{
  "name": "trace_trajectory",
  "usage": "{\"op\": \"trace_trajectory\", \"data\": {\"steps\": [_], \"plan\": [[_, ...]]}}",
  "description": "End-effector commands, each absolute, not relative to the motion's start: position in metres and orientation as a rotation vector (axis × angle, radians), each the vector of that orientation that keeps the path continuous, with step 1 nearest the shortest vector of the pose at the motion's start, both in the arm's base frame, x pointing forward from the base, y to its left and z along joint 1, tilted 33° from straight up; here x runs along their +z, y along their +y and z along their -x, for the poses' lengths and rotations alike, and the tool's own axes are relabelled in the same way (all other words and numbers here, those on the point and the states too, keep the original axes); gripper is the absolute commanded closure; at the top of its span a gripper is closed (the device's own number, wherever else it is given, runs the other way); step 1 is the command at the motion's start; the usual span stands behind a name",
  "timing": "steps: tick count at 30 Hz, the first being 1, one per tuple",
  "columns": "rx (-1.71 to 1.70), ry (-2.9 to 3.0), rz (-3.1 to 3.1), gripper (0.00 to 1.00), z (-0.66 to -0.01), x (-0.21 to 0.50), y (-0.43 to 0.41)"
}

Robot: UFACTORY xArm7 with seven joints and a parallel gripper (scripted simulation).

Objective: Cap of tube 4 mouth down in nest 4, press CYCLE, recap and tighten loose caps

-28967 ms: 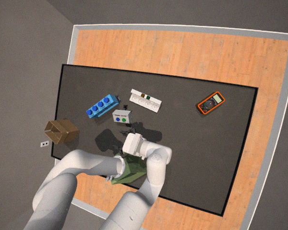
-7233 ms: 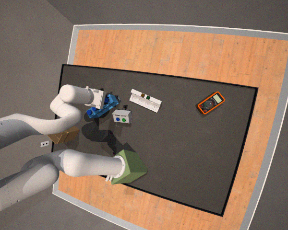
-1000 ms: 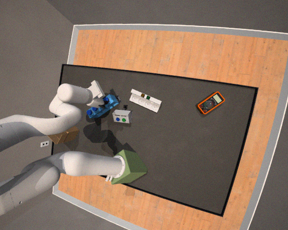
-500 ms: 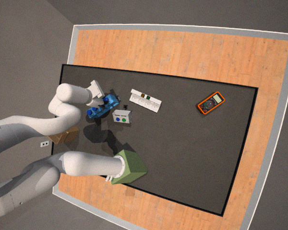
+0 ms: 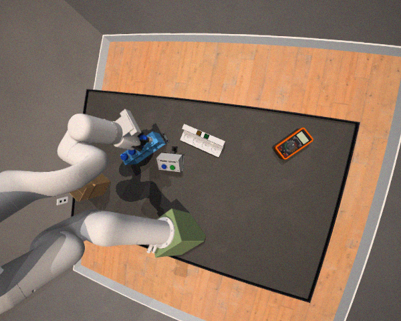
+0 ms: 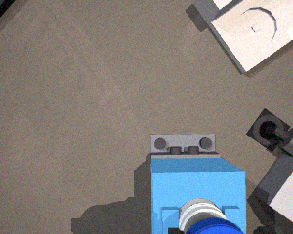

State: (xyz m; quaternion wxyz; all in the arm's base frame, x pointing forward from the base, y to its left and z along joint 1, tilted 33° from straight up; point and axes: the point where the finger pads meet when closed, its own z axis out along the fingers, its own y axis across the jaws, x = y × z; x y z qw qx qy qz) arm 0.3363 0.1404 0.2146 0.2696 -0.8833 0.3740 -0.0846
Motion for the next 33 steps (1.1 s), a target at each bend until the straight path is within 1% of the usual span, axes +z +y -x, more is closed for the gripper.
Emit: {"op": "trace_trajectory", "data": {"steps": [1, 3, 14, 33], "plan": [[-0.291, 0.81, 2.464, 1.0, -0.338, 0.212, 0.124], [-0.339, 0.649, 2.522, 1.0, -0.341, 0.206, 0.11], [-0.445, 0.262, 2.621, 1.0, -0.346, 0.192, 0.077], [-0.445, 0.263, 2.622, 1.0, -0.361, 0.154, -0.014]]}}
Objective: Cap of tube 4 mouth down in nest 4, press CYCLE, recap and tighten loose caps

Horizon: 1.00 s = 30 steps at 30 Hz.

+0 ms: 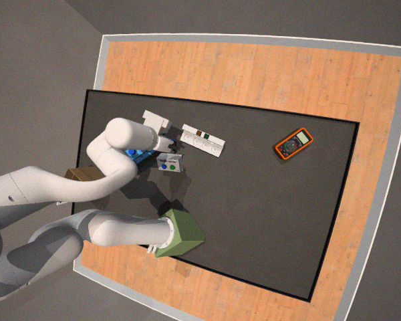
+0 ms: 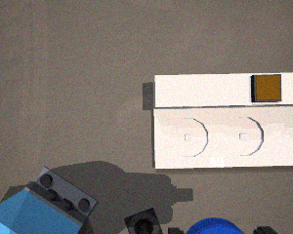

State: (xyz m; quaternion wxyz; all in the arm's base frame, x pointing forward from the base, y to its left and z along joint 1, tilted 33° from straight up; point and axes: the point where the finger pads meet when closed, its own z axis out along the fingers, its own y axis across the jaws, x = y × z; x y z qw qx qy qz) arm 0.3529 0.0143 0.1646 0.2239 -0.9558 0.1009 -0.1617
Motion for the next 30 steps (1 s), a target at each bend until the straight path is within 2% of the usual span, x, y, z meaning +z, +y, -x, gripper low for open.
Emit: {"op": "trace_trajectory", "data": {"steps": [1, 30], "plan": [[-0.445, 0.263, 2.622, 1.0, -0.362, 0.152, -0.018], [-0.445, 0.264, 2.623, 1.0, -0.382, 0.099, -0.144]]}}
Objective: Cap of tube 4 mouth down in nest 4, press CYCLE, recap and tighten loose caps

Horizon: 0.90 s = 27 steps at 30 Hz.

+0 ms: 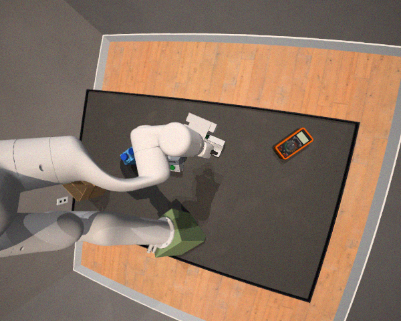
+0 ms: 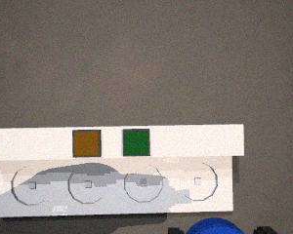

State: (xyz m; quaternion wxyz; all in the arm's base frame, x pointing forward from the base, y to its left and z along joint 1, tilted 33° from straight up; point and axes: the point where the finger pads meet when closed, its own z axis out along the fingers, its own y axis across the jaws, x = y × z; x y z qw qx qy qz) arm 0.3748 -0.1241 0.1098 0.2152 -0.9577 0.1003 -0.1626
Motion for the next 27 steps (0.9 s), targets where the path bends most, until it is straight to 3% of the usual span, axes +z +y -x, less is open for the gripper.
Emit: {"op": "trace_trajectory", "data": {"steps": [1, 13, 27], "plan": [[-0.445, 0.264, 2.623, 1.0, -0.382, 0.099, -0.144], [-0.445, 0.264, 2.623, 1.0, -0.382, 0.099, -0.144], [-0.445, 0.264, 2.623, 1.0, -0.403, 0.048, -0.119]]}}
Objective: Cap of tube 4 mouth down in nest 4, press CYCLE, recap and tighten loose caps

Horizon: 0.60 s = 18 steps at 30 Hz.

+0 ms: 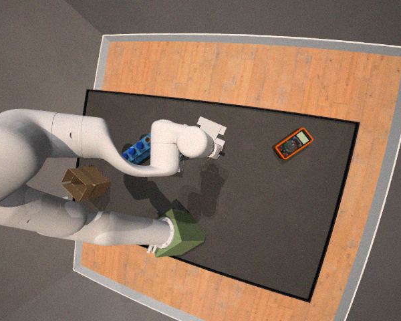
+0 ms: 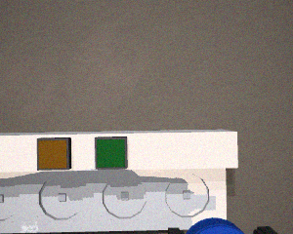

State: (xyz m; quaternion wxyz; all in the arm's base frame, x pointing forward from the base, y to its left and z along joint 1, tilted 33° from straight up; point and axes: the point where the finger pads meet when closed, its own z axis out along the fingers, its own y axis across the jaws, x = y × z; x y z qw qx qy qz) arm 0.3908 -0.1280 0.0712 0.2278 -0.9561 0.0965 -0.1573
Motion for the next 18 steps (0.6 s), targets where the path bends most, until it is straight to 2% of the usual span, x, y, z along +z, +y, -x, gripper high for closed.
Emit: {"op": "trace_trajectory", "data": {"steps": [1, 18], "plan": [[-0.445, 0.264, 2.623, 1.0, -0.405, 0.044, -0.117], [-0.445, 0.265, 2.624, 1.0, -0.428, -0.009, -0.092]]}}
